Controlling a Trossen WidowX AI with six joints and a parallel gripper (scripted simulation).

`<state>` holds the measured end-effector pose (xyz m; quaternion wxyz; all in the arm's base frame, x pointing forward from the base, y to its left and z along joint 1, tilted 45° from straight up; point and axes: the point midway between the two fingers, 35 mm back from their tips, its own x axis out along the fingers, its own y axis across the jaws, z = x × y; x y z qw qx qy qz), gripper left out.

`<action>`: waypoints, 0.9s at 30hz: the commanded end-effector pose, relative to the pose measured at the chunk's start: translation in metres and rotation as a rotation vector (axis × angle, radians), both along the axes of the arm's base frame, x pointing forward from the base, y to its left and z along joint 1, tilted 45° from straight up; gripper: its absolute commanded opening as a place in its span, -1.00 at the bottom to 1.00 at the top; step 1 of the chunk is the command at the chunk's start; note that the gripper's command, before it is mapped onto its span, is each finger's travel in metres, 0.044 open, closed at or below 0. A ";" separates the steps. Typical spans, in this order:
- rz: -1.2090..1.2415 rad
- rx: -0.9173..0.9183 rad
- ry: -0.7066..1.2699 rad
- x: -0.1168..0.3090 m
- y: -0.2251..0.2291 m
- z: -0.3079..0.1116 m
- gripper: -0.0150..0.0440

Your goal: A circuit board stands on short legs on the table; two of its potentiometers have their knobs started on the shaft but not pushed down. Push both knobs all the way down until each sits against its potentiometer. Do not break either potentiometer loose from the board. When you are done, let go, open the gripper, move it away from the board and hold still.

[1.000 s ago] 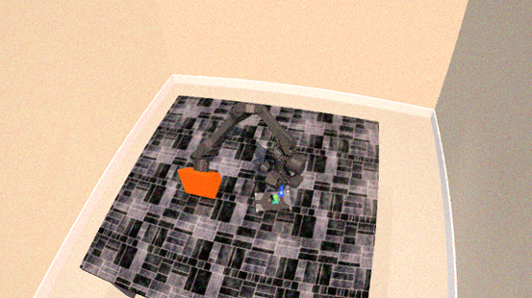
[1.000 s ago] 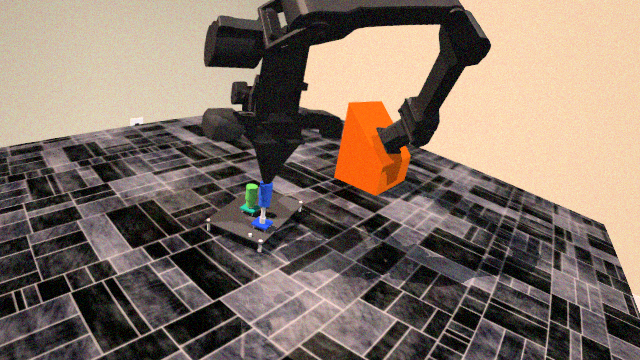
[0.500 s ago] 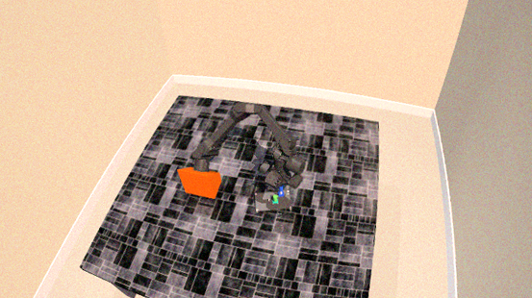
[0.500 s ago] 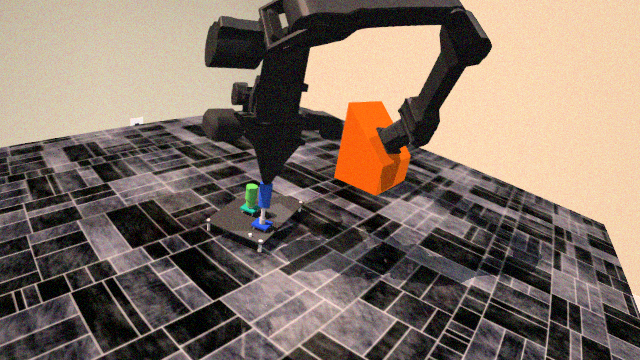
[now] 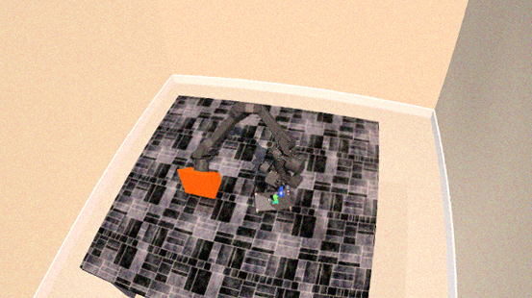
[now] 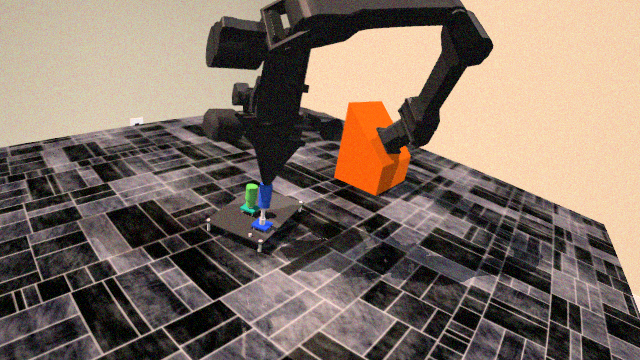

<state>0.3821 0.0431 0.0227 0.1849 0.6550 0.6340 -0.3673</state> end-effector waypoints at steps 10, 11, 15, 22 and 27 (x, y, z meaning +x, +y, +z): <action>0.016 0.005 0.002 -0.001 0.013 -0.010 -0.49; 0.016 0.005 0.002 -0.001 0.013 -0.010 -0.49; 0.016 0.005 0.002 -0.001 0.013 -0.010 -0.49; 0.016 0.005 0.002 -0.001 0.017 -0.014 -0.49; 0.016 0.006 0.002 -0.001 0.018 -0.015 -0.49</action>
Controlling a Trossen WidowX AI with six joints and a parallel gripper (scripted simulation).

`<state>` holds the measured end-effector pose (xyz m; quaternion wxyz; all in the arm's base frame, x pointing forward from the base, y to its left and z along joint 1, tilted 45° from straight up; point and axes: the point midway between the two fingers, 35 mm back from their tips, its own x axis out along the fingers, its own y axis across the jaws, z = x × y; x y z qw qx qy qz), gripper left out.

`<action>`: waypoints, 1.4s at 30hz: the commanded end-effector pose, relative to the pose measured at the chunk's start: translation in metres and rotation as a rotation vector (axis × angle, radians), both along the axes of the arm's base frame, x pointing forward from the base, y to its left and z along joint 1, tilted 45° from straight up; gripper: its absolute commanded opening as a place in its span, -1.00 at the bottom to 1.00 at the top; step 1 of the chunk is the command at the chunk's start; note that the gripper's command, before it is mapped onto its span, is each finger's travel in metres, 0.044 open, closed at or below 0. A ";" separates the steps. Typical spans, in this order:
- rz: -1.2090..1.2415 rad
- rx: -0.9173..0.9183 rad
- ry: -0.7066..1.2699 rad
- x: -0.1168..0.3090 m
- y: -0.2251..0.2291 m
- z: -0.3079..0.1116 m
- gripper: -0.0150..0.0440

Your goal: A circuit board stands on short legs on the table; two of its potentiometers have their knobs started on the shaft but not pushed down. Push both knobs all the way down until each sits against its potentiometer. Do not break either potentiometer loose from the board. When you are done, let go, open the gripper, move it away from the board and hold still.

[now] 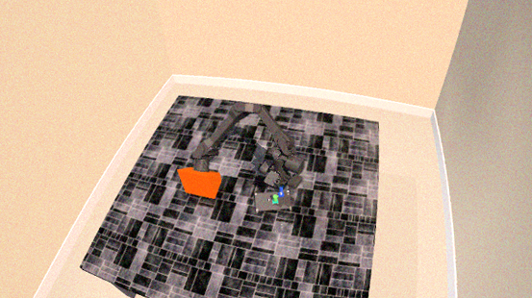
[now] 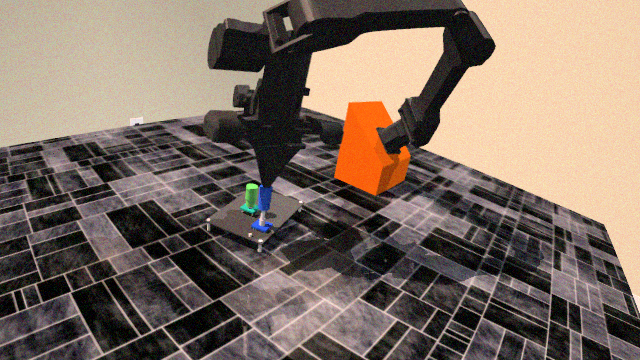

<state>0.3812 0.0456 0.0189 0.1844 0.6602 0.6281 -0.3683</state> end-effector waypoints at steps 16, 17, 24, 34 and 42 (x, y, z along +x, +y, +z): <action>0.031 0.009 0.006 -0.001 0.020 -0.015 -0.49; 0.031 0.009 0.006 -0.001 0.020 -0.015 -0.49; 0.031 0.009 0.006 -0.001 0.022 -0.018 -0.49; 0.031 0.009 0.006 -0.001 0.023 -0.018 -0.49; 0.031 0.009 0.006 -0.001 0.024 -0.020 -0.49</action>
